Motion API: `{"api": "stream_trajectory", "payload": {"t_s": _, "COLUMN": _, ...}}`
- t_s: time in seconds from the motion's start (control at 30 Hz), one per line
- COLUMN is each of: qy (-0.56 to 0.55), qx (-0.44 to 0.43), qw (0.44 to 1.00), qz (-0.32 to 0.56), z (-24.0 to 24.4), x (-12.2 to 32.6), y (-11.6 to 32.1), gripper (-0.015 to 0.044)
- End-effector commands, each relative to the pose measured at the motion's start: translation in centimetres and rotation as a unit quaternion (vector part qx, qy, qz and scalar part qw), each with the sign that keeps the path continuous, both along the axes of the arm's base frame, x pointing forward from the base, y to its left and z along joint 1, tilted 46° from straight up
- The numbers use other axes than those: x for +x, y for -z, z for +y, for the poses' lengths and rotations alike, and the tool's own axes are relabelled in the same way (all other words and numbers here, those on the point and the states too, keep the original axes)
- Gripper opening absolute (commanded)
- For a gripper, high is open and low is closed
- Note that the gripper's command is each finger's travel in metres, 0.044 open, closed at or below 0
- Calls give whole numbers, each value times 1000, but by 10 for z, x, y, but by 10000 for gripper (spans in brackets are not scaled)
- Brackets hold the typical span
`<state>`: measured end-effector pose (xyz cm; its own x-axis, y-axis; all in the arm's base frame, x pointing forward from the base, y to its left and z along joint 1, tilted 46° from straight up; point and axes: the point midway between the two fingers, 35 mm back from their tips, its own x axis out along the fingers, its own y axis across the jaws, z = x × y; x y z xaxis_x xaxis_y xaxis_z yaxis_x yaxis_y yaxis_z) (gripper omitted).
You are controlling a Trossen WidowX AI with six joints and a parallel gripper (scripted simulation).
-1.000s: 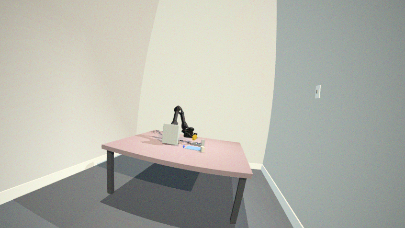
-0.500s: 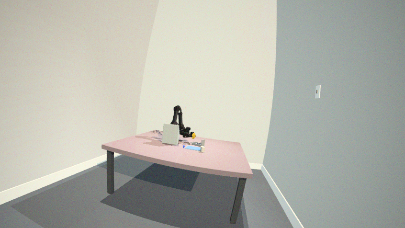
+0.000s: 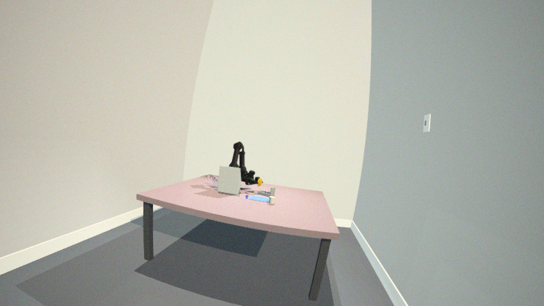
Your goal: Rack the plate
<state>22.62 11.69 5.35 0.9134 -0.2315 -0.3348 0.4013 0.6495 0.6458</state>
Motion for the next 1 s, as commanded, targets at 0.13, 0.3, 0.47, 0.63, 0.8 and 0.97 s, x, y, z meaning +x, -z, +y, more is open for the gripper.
{"api": "stream_trajectory", "payload": {"t_s": 0.13, "qy": 1, "qx": -2, "qw": 1000, "qz": 0, "z": 8, "x": 6, "y": 10, "gripper": 0}}
{"api": "stream_trajectory", "payload": {"t_s": 0.3, "qy": 1, "qx": -1, "qw": 1000, "qz": 0, "z": 12, "x": 11, "y": 17, "gripper": 0}}
{"api": "stream_trajectory", "payload": {"t_s": 0.47, "qy": 1, "qx": -1, "qw": 1000, "qz": 1, "z": 14, "x": 15, "y": 23, "gripper": 0}}
{"api": "stream_trajectory", "payload": {"t_s": 0.63, "qy": 0, "qx": -2, "qw": 1000, "qz": 1, "z": 13, "x": 24, "y": 26, "gripper": 0}}
{"api": "stream_trajectory", "payload": {"t_s": 0.8, "qy": 0, "qx": -2, "qw": 1000, "qz": 1, "z": 13, "x": 25, "y": 26, "gripper": 0}}
{"api": "stream_trajectory", "payload": {"t_s": 0.97, "qy": 0, "qx": -1, "qw": 1000, "qz": 2, "z": 10, "x": 35, "y": 29, "gripper": 0}}
